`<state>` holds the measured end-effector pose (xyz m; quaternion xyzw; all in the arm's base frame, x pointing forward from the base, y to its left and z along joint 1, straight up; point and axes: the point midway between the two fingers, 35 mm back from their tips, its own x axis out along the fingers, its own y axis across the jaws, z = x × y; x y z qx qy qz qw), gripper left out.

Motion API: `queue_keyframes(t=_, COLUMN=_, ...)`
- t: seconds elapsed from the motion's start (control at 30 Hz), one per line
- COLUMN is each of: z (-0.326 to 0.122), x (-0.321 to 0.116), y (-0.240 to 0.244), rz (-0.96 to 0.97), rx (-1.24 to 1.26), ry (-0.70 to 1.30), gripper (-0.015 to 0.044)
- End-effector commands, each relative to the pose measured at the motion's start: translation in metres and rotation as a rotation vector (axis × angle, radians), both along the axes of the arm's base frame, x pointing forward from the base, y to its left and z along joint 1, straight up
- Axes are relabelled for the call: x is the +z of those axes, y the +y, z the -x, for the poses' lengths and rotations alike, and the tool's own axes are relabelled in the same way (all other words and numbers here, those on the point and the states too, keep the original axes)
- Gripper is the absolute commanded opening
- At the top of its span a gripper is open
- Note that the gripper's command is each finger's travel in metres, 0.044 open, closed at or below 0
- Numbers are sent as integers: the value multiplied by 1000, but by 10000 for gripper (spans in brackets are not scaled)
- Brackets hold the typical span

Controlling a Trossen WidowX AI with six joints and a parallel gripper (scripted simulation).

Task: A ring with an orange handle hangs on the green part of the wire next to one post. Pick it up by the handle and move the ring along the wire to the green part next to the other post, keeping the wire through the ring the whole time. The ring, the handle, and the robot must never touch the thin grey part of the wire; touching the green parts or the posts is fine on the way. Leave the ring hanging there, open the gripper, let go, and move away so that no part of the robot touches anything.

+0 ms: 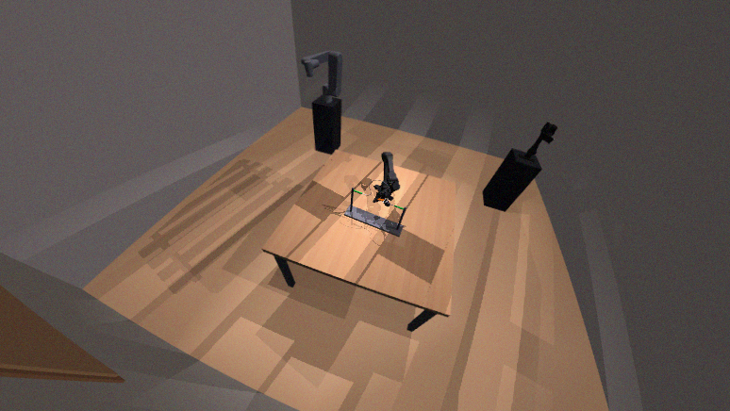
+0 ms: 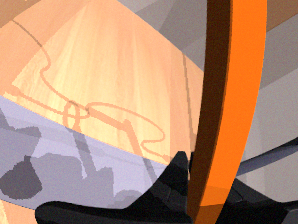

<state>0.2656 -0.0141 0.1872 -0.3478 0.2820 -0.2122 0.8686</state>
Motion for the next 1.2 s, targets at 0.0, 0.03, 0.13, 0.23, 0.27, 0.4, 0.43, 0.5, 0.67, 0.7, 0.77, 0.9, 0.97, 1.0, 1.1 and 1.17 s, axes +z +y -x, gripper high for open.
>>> queue_keyframes(t=0.0, z=-2, x=-12, y=12, rz=-106, rx=1, ry=0, gripper=-150)
queue_keyframes(t=0.03, z=-2, x=-14, y=15, rz=-128, rx=2, ry=-2, gripper=-150)
queue_keyframes(t=0.13, z=-3, x=-20, y=22, rz=-190, rx=3, ry=-8, gripper=-150)
queue_keyframes(t=0.23, z=-3, x=-25, y=30, rz=-252, rx=4, ry=-14, gripper=-150)
queue_keyframes(t=0.27, z=-4, x=-27, y=33, rz=-278, rx=5, ry=-16, gripper=-150)
queue_keyframes(t=0.4, z=-5, x=-33, y=46, rz=-368, rx=6, ry=-24, gripper=-150)
queue_keyframes(t=0.43, z=-5, x=-34, y=49, rz=-388, rx=7, ry=-26, gripper=-150)
queue_keyframes(t=0.5, z=-6, x=-36, y=54, rz=-428, rx=7, ry=-30, gripper=-150)
queue_keyframes(t=0.67, z=-7, x=-40, y=69, rz=-523, rx=10, ry=-39, gripper=-150)
queue_keyframes(t=0.7, z=-7, x=-41, y=71, rz=-540, rx=10, ry=-41, gripper=-150)
queue_keyframes(t=0.77, z=-8, x=-42, y=77, rz=-575, rx=11, ry=-44, gripper=-150)
queue_keyframes(t=0.9, z=-8, x=-43, y=87, rz=-631, rx=12, ry=-50, gripper=-150)
queue_keyframes(t=0.97, z=-9, x=-44, y=91, rz=-656, rx=13, ry=-53, gripper=-150)
queue_keyframes(t=1.0, z=-9, x=-44, y=95, rz=-672, rx=13, ry=-55, gripper=-150)
queue_keyframes(t=1.1, z=-10, x=-44, y=102, rz=-704, rx=14, ry=-58, gripper=-150)
queue_keyframes(t=1.17, z=-10, x=-44, y=105, rz=-719, rx=15, ry=-60, gripper=-150)
